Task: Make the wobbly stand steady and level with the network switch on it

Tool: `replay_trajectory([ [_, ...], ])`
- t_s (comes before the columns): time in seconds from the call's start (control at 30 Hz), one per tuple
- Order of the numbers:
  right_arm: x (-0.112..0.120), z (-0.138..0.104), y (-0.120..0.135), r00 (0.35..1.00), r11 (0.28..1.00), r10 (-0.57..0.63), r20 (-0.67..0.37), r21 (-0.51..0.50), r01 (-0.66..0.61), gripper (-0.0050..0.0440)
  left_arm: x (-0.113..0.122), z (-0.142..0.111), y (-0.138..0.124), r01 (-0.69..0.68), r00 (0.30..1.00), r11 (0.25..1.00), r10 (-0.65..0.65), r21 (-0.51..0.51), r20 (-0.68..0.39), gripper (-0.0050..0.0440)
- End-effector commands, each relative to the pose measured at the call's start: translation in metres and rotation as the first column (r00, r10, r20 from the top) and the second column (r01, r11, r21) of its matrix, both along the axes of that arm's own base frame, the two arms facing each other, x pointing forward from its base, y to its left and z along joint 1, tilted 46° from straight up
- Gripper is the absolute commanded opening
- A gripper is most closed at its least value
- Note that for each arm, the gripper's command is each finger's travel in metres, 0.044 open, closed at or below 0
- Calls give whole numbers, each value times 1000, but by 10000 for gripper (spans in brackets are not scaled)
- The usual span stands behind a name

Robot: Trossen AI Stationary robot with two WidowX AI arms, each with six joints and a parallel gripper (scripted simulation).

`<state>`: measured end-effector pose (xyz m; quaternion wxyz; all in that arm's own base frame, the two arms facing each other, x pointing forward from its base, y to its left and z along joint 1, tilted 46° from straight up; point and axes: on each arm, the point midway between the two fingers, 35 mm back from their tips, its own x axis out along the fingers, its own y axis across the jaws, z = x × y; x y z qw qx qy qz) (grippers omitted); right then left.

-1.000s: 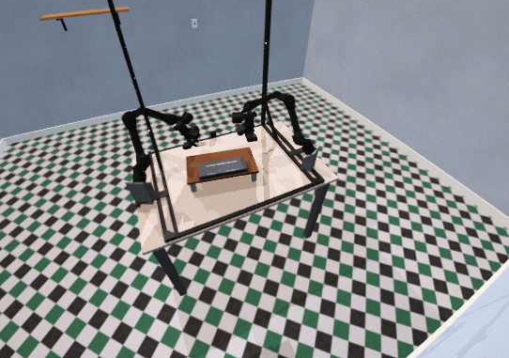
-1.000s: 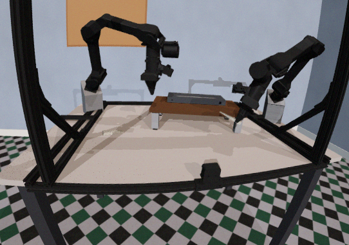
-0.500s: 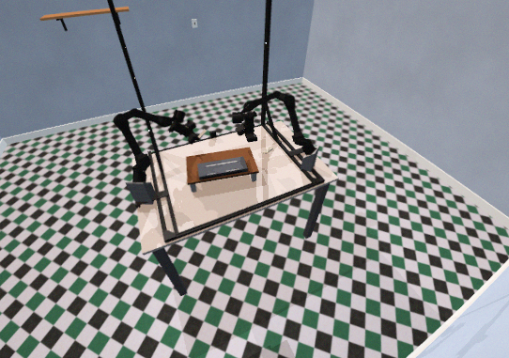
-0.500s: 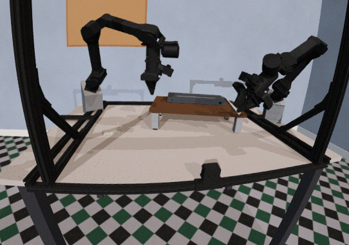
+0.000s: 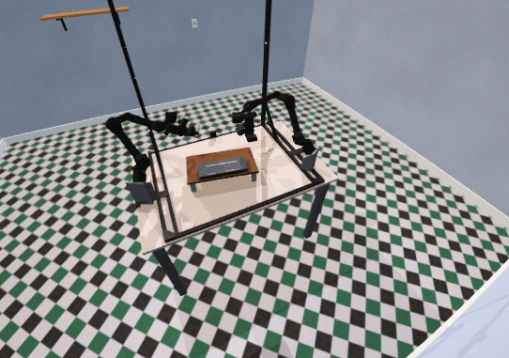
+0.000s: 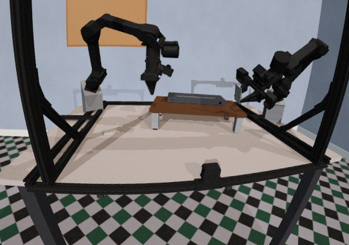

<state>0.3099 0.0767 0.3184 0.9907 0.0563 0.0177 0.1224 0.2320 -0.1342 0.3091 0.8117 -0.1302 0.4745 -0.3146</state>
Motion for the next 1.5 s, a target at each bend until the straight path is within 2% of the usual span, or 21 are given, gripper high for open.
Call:
replay_trajectory([
  [0.0, 9, -7, 11, 987, 981, 60, -151, 193, -30, 0, 0, 0, 0, 0, 1000, 1000, 0, 0, 0, 0],
  [0.17, 18, -29, 30, 930, 901, 130, -343, 433, 34, 0, 0, 0, 0, 0, 1000, 1000, 0, 0, 0, 0],
  [0.27, 21, -42, 40, 879, 833, 170, -445, 542, 113, 0, 0, 0, 0, 0, 1000, 1000, 0, 0, 0, 0],
  [0.37, 21, -42, 40, 812, 751, 239, -533, 631, 193, 0, 0, 0, 0, 0, 1000, 1000, 0, 0, 0, 0],
  [0.47, 21, -42, 40, 793, 730, 257, -552, 649, 215, 0, 0, 0, 0, 0, 1000, 1000, 0, 0, 0, 0],
  [0.5, 18, -47, 41, 833, 775, 212, -511, 608, 175, 0, 0, 0, 0, 0, 1000, 1000, 0, 0, 0, 0],
  [0.6, 20, -58, 50, 716, 634, 296, -632, 690, 347, 0, 0, 0, 0, 0, 1000, 1000, 0, 0, 0, 0],
  [0.7, 20, -68, 59, 624, 522, 350, -699, 699, 489, 0, 0, 0, 0, 0, 1000, 1000, 0, 0, 0, 0],
  [0.8, 17, -76, 67, 535, 415, 397, -746, 666, 620, 0, 0, 0, 0, 0, 1000, 1000, 0, 0, 0, 0],
  [0.97, 16, -79, 69, 381, 250, 494, -781, 548, 798, 0, 0, 0, 0, 0, 1000, 1000, 0, 0, 0, 0],
  [1.03, 16, -79, 69, 381, 250, 494, -781, 548, 798, 0, 0, 0, 0, 0, 1000, 1000, 0, 0, 0, 0],
  [1.07, 14, -80, 69, 448, 313, 451, -772, 607, 730, 0, 0, 0, 0, 0, 1000, 1000, 0, 0, 0, 0],
  [1.17, 13, -84, 74, 339, 193, 514, -788, 491, 849, 0, 0, 0, 0, 0, 1000, 1000, 0, 0, 0, 0],
  [1.3, 10, -88, 79, 202, 41, 594, -779, 280, 959, 0, 0, 0, 0, 0, 1000, 1000, 0, 0, 0, 0],
  [1.43, 8, -89, 82, 106, -68, 655, -748, 81, 994, 0, 0, 0, 0, 0, 1000, 1000, 0, 0, 0, 0],
  [1.47, 8, -89, 82, 106, -68, 655, -748, 81, 994, 0, 0, 0, 0, 0, 1000, 1000, 0, 0, 0, 0],
])
